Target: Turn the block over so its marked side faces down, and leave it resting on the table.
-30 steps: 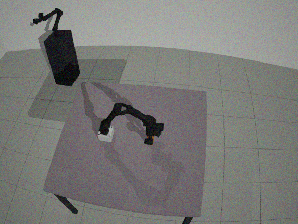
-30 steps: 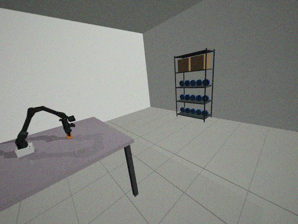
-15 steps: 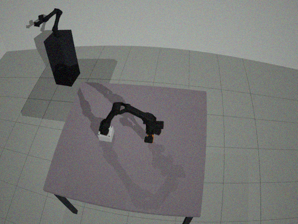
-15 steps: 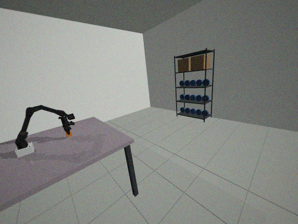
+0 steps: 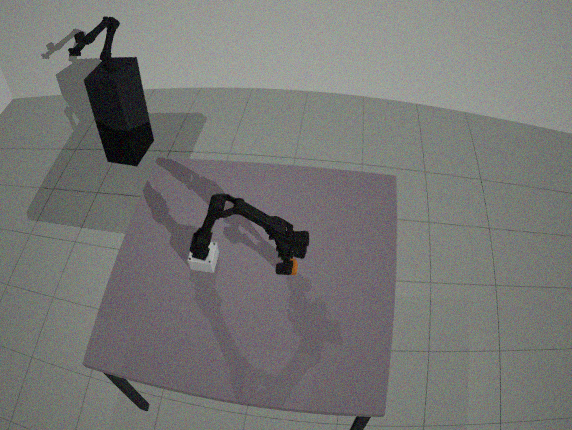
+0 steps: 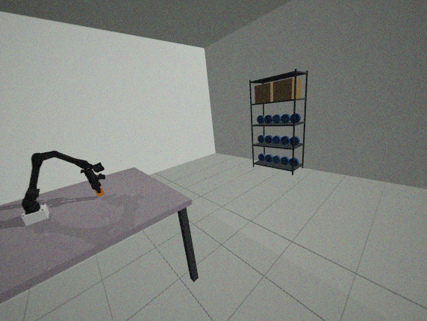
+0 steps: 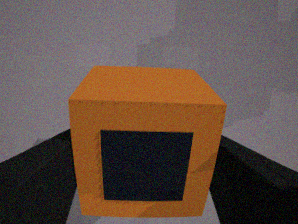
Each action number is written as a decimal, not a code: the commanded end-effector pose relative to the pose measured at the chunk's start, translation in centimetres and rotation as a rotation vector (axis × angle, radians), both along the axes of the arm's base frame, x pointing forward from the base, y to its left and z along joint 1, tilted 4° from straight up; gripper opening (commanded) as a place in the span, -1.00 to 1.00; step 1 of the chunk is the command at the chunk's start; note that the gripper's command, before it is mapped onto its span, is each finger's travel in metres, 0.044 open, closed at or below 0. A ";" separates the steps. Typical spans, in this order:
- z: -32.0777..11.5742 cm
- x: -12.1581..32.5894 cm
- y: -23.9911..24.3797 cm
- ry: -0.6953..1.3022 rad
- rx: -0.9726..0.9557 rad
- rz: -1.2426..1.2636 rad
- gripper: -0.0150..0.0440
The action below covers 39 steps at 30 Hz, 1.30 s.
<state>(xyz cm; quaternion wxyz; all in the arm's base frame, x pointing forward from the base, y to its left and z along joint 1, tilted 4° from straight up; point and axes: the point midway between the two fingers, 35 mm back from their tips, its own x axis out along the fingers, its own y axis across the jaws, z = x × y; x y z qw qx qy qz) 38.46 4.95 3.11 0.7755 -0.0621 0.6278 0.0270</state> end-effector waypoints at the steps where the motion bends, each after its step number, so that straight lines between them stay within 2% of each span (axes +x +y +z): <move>1: 0.1 0.1 0.0 -0.061 0.005 0.008 -0.49; 20: 0.1 -0.6 -0.1 -0.340 0.038 0.025 -0.49; 26: 0.1 -0.7 -0.1 -0.363 0.040 0.027 -0.49; 39: -2.4 0.6 0.0 -0.544 0.066 0.038 -0.49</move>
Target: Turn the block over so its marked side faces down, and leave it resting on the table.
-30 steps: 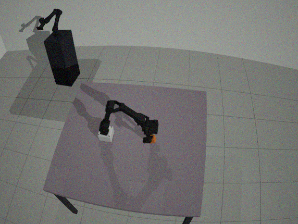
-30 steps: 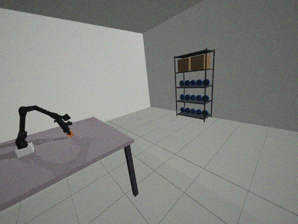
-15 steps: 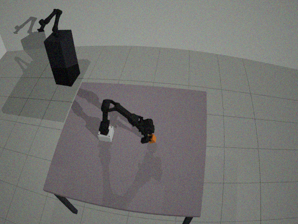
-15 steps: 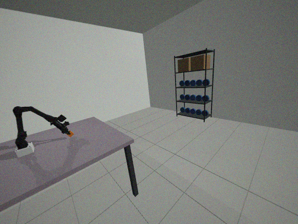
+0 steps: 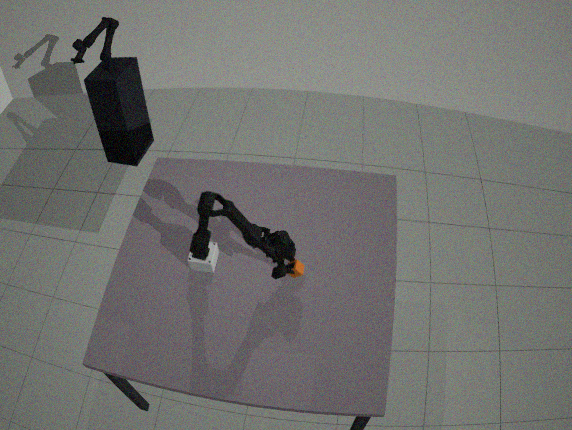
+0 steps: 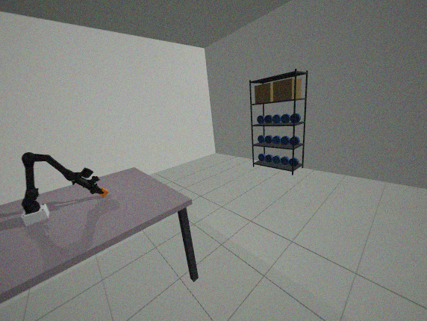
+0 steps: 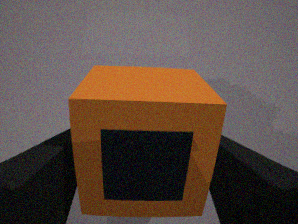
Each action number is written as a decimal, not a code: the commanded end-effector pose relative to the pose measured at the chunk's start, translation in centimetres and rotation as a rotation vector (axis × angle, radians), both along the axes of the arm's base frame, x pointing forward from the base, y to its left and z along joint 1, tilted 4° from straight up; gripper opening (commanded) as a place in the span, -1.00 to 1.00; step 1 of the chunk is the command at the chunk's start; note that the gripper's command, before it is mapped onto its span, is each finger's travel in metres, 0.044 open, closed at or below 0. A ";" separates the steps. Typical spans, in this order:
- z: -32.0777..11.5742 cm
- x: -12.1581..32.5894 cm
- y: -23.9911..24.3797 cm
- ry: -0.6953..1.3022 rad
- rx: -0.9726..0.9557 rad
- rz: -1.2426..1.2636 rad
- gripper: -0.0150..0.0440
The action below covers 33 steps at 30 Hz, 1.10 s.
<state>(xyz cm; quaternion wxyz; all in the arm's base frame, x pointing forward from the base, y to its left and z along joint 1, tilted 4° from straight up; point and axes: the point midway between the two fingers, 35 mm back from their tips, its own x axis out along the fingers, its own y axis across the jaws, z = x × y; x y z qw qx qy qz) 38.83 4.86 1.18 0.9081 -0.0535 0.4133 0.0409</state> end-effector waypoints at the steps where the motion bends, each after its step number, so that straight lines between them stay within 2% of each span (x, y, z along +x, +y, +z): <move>1: -0.6 0.3 0.1 -0.057 0.008 0.009 -0.49; 22: -1.2 -1.1 -0.3 -0.361 0.040 0.029 -0.49; 33: -0.9 -1.3 -0.3 -0.402 0.045 0.032 -0.49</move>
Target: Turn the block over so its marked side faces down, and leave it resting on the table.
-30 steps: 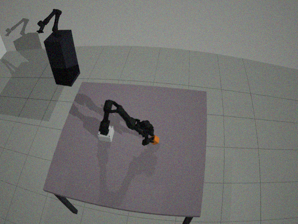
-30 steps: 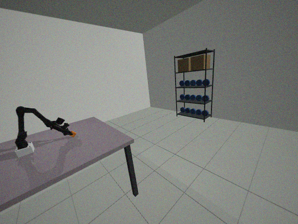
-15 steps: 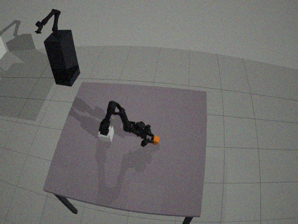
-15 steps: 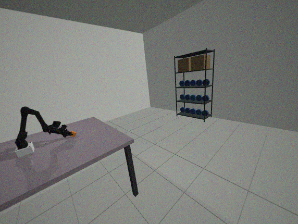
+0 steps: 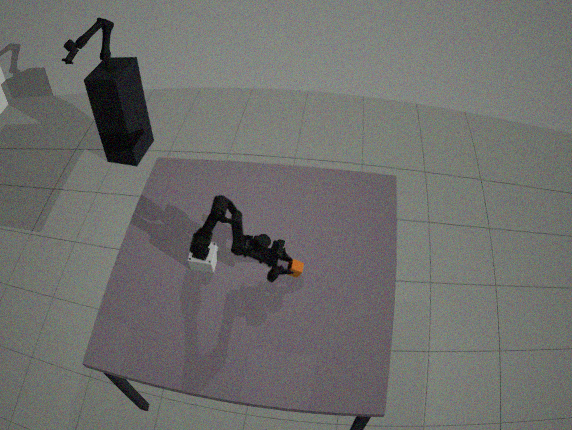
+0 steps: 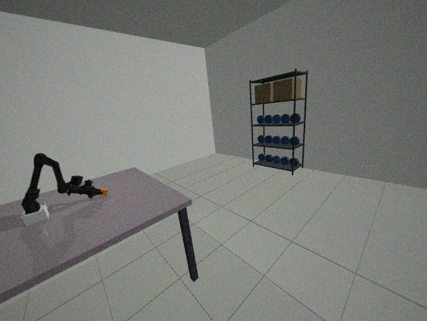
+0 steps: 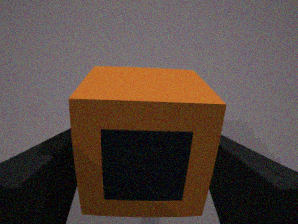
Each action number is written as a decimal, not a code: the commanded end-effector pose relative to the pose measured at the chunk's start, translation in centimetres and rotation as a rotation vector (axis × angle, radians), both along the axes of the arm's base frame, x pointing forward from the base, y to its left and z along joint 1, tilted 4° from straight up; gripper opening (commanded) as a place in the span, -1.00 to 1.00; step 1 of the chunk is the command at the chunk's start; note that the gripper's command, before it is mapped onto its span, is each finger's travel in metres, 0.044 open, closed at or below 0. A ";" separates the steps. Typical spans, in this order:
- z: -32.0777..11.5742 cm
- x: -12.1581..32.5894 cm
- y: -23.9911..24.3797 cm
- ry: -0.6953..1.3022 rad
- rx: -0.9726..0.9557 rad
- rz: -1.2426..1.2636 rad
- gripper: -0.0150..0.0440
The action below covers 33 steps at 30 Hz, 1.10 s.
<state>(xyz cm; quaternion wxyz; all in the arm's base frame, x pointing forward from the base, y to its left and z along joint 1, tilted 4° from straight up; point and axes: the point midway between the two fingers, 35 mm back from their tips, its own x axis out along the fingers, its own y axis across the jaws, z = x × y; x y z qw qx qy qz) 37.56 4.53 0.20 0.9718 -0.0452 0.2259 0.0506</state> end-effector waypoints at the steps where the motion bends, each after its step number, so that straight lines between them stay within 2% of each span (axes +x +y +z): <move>1: 0.1 0.0 0.0 -0.008 -0.002 0.005 -0.49; 8: 0.1 0.0 0.0 -0.008 -0.002 0.005 -0.49; 25: 0.1 0.0 0.0 -0.008 -0.002 0.005 1.00; 33: 0.1 0.0 0.0 -0.008 -0.002 0.005 1.00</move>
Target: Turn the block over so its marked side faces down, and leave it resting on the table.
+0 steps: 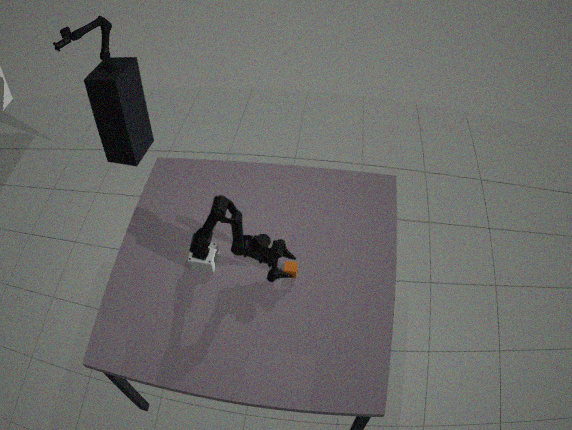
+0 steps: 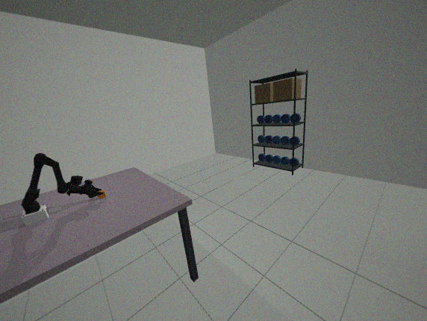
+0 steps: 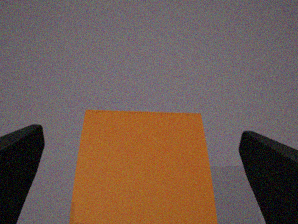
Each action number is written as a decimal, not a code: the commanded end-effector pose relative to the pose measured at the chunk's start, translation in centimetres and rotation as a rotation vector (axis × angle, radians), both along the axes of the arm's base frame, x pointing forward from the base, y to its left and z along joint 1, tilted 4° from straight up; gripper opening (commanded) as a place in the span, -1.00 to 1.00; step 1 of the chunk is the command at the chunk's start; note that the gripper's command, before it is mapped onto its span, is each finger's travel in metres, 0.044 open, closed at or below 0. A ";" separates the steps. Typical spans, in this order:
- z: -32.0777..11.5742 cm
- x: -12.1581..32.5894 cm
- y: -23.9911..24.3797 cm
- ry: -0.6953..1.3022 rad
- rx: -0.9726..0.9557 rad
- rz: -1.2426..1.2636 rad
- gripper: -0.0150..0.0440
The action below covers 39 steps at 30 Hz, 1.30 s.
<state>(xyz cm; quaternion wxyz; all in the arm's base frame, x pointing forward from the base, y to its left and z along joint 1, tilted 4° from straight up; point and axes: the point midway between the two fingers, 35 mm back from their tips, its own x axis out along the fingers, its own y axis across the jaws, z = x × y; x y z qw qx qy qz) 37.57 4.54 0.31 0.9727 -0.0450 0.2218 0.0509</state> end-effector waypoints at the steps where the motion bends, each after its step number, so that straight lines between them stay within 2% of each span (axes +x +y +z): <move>1: 0.0 0.0 0.0 0.000 -0.003 0.005 1.00; 26: 0.0 0.1 0.1 0.007 -0.003 0.004 1.00; 33: 1.5 1.1 0.5 0.240 -0.026 -0.010 1.00; 39: 5.5 -1.1 0.3 0.461 -0.057 -0.026 1.00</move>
